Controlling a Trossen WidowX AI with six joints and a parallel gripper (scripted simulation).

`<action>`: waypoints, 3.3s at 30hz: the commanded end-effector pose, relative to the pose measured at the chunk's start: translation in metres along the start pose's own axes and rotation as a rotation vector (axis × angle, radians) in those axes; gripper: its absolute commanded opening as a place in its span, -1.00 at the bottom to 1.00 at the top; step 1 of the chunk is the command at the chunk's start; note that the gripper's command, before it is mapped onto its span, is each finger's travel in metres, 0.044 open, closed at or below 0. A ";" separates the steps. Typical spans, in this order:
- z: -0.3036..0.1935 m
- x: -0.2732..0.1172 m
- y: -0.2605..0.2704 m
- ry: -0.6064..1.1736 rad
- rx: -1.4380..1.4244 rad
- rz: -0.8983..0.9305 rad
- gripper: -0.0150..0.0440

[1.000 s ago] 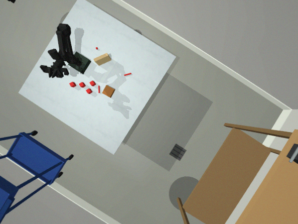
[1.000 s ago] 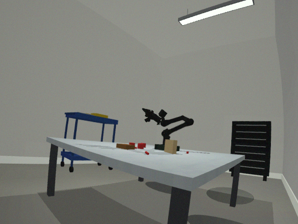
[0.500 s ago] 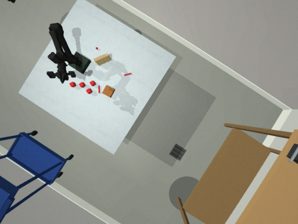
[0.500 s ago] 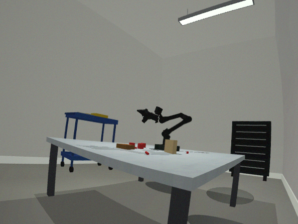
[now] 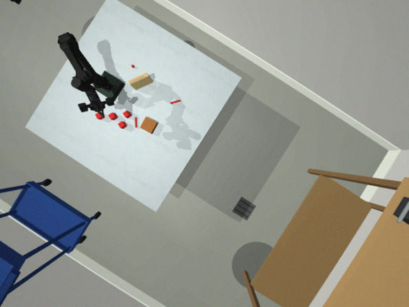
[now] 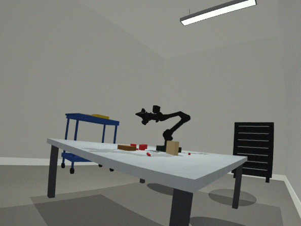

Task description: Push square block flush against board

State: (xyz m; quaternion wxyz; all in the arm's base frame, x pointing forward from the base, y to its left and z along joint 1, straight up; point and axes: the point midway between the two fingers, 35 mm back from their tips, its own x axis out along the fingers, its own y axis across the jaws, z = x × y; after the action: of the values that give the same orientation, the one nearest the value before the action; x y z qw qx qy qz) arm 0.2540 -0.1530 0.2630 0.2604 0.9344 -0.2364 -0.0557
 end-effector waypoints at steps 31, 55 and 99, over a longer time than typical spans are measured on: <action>-0.023 -0.014 -0.181 -0.063 -0.549 -0.780 -0.49; -0.032 -0.104 -0.275 0.092 -1.069 -1.323 -0.49; 0.016 -0.251 -0.328 0.483 -1.844 -1.909 -0.49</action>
State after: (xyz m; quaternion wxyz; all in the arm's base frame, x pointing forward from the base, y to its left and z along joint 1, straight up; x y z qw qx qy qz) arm 0.1659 0.2067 0.0913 0.6844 0.2134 0.6732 -0.1815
